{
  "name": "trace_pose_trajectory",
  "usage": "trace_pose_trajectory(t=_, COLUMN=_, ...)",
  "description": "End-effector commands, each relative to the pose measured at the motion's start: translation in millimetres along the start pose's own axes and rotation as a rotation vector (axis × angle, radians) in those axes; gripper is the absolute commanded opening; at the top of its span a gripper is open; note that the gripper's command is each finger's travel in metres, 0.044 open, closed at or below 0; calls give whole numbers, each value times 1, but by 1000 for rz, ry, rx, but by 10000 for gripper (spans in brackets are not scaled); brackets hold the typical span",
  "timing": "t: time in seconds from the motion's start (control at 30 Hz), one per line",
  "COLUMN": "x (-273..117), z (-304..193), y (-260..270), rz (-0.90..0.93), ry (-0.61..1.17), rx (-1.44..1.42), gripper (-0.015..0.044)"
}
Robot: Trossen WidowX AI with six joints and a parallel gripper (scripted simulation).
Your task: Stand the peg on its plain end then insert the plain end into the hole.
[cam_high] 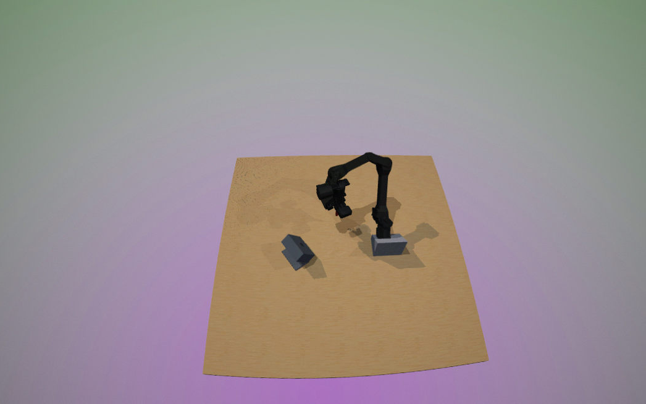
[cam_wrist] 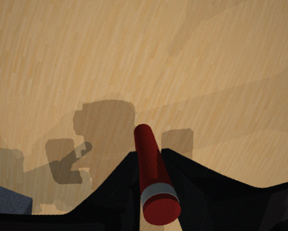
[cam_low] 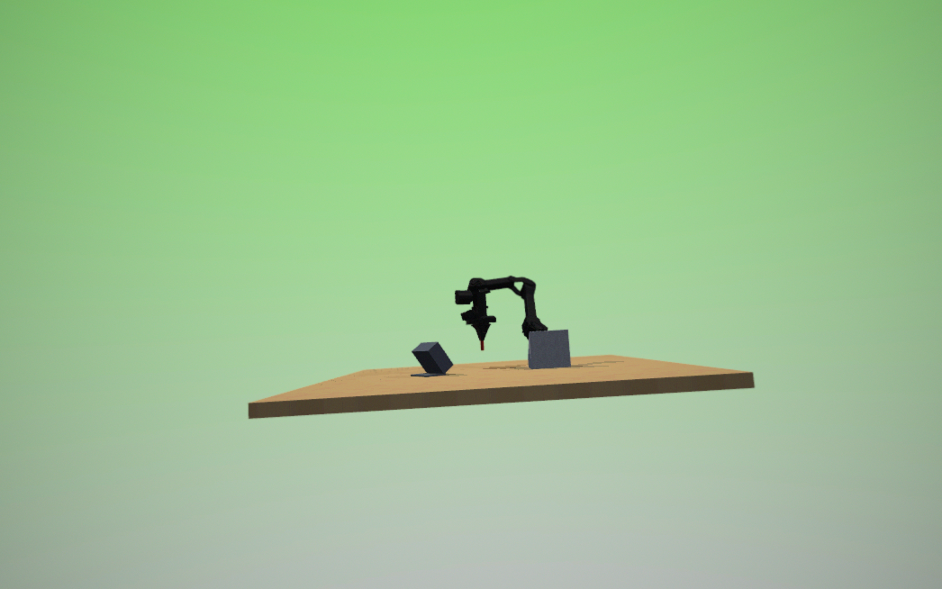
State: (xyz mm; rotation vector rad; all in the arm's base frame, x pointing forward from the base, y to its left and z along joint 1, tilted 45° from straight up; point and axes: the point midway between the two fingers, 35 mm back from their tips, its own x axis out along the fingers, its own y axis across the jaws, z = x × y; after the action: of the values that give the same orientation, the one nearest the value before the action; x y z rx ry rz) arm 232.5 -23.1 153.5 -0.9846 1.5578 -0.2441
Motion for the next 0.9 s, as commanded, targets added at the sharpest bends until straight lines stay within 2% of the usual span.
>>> trace_pose_trajectory(t=0.0, x=-3, z=1, y=2, rz=9, ry=-4, rx=-1, gripper=0)
trace_pose_trajectory(t=0.87, x=6, z=25, y=25, rz=96, ry=-183, rx=-78, gripper=0)
